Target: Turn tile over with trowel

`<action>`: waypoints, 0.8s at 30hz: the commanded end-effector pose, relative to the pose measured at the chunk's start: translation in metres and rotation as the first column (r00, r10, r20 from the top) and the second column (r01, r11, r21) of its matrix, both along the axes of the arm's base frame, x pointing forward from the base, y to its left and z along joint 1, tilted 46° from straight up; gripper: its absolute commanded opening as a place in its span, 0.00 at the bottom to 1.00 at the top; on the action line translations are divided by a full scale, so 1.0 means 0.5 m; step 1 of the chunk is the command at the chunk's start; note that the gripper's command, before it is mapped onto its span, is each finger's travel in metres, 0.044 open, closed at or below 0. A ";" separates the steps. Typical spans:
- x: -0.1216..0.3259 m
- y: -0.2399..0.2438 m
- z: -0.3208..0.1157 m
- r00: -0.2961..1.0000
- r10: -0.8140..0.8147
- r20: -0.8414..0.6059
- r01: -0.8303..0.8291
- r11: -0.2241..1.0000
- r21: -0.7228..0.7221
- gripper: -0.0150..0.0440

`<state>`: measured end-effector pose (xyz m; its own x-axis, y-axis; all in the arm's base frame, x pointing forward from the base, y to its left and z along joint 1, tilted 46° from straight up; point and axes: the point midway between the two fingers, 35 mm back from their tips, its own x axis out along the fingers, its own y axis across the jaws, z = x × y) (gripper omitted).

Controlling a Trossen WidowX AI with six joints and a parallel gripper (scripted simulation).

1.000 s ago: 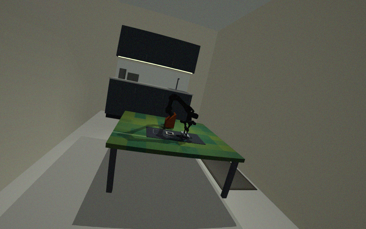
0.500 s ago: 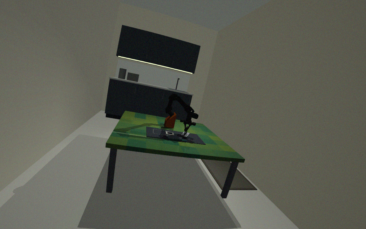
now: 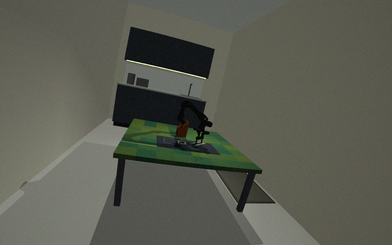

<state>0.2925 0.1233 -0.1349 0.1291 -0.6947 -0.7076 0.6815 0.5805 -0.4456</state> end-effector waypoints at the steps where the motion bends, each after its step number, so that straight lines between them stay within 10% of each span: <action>1: -0.003 -0.004 -0.004 0.999 -0.030 0.020 0.030 1.000 0.005 0.47; 8: -0.003 -0.004 -0.004 0.999 -0.030 0.020 0.030 1.000 0.005 0.71; 24: -0.003 -0.004 -0.004 0.999 -0.030 0.020 0.030 1.000 0.005 0.71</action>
